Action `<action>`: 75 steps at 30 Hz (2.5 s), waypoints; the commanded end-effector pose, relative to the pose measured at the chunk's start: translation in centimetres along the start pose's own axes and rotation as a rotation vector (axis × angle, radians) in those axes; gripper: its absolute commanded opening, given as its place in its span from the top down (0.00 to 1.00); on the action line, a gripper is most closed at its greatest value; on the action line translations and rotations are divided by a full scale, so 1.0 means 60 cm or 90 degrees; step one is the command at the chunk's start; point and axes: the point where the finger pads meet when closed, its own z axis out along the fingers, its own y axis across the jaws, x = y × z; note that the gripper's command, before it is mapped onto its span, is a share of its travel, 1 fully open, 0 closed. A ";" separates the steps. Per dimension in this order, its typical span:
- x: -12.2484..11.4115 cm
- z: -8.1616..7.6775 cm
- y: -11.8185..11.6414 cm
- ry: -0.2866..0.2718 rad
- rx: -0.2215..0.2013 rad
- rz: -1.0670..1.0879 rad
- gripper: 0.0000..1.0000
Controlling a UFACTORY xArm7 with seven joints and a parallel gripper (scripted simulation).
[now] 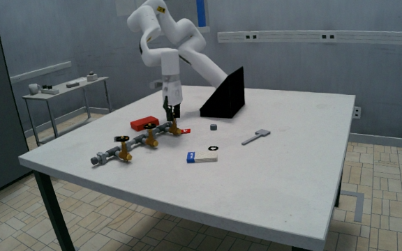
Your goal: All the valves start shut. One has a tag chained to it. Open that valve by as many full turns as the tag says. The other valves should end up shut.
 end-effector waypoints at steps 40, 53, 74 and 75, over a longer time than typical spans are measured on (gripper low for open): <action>-0.002 -0.002 -0.003 0.000 0.003 -0.591 1.00; -0.002 -0.002 -0.003 0.003 0.005 -1.036 1.00; -0.002 -0.002 -0.003 0.003 0.003 -1.725 1.00; -0.002 -0.002 -0.003 0.004 0.003 -1.747 1.00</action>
